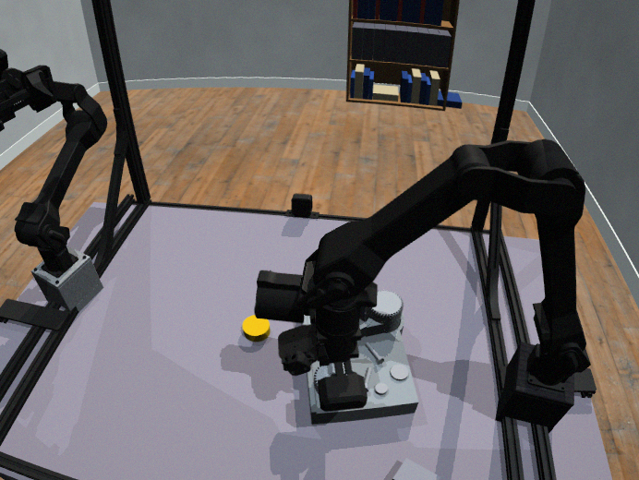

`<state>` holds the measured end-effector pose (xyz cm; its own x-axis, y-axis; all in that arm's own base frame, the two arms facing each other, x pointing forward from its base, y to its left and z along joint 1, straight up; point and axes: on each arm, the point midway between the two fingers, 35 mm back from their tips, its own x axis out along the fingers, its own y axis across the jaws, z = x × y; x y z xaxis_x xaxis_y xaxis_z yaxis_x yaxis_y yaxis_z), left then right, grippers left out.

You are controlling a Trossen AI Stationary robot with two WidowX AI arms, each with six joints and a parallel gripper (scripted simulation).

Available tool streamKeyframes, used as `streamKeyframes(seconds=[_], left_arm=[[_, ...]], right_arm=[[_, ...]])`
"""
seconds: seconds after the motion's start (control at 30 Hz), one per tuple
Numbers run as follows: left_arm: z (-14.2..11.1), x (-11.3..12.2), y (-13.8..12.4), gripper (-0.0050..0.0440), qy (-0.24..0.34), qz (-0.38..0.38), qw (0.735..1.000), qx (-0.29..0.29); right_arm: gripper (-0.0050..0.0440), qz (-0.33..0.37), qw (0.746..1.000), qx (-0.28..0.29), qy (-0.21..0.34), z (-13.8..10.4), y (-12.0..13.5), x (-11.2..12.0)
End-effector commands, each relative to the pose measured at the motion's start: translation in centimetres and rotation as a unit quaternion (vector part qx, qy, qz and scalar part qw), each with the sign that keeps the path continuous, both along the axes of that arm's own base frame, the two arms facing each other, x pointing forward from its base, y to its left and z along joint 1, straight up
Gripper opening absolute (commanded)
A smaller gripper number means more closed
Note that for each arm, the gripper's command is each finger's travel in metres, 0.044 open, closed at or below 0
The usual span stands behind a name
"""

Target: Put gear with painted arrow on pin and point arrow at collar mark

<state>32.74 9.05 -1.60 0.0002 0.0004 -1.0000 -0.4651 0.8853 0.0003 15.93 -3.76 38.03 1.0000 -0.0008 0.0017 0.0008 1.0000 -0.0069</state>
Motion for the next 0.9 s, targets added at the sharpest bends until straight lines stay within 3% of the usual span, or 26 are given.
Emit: streamKeyframes(seconds=[0.0,0.37,0.7,0.87], left_arm=[[-0.1,0.0,0.0,0.0269,0.000,-0.001,1.000,0.000],[-0.1,0.0,0.0,0.0269,0.000,-0.001,1.000,0.000],[3.2,0.1,0.0,0.0029,0.000,-0.001,1.000,0.000],[4.3,0.1,0.0,0.0000,0.000,-0.001,1.000,0.000]], right_arm=[[0.0400,0.000,1.000,0.004,0.000,0.0,0.0,0.0],[0.0400,0.000,1.000,0.004,0.000,0.0,0.0,0.0],[0.0400,0.000,1.000,0.004,0.000,0.0,0.0,0.0],[0.0400,0.000,1.000,0.004,0.000,0.0,0.0,0.0]])
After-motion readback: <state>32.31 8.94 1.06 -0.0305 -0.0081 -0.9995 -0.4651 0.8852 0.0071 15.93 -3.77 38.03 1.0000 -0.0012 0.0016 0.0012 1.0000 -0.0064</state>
